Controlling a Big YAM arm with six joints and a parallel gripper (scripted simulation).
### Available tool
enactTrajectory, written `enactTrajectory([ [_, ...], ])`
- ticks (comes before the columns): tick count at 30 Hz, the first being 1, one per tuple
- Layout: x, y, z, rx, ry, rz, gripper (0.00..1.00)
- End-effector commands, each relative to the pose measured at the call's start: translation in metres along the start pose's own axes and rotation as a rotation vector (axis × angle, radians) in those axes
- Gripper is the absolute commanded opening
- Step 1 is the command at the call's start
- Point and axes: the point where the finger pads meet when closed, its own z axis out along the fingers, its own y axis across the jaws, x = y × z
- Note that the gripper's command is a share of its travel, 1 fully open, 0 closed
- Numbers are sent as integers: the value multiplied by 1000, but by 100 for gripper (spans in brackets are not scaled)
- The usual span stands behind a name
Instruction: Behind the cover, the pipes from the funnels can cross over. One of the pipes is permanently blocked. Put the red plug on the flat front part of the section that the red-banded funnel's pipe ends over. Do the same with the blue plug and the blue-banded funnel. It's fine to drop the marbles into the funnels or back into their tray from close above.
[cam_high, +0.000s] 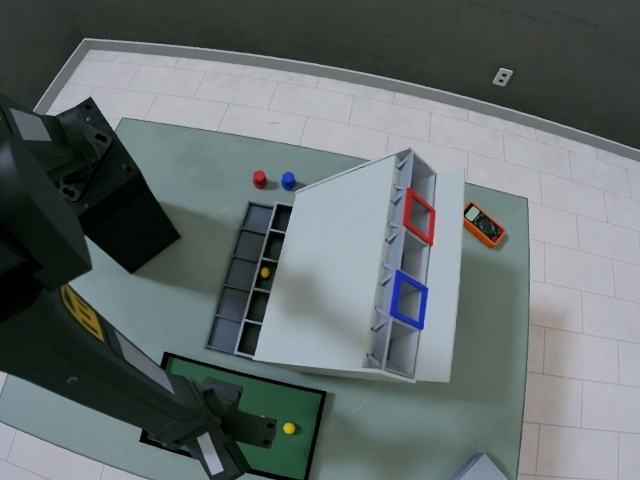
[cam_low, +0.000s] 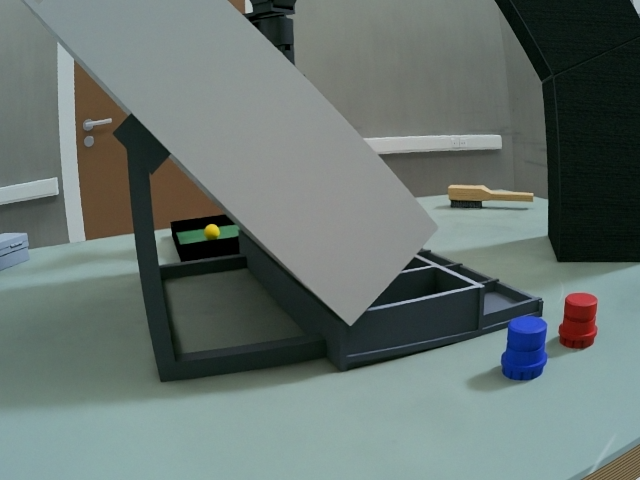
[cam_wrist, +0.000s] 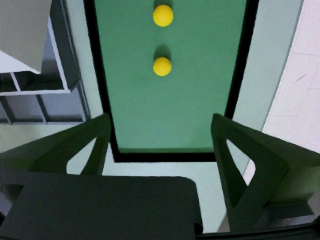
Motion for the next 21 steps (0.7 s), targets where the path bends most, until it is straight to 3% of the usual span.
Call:
enactTrajectory([
  [1,1,-6,3,1,4,-1,80],
  [21,1,-6,3,6,-5,-4,80],
])
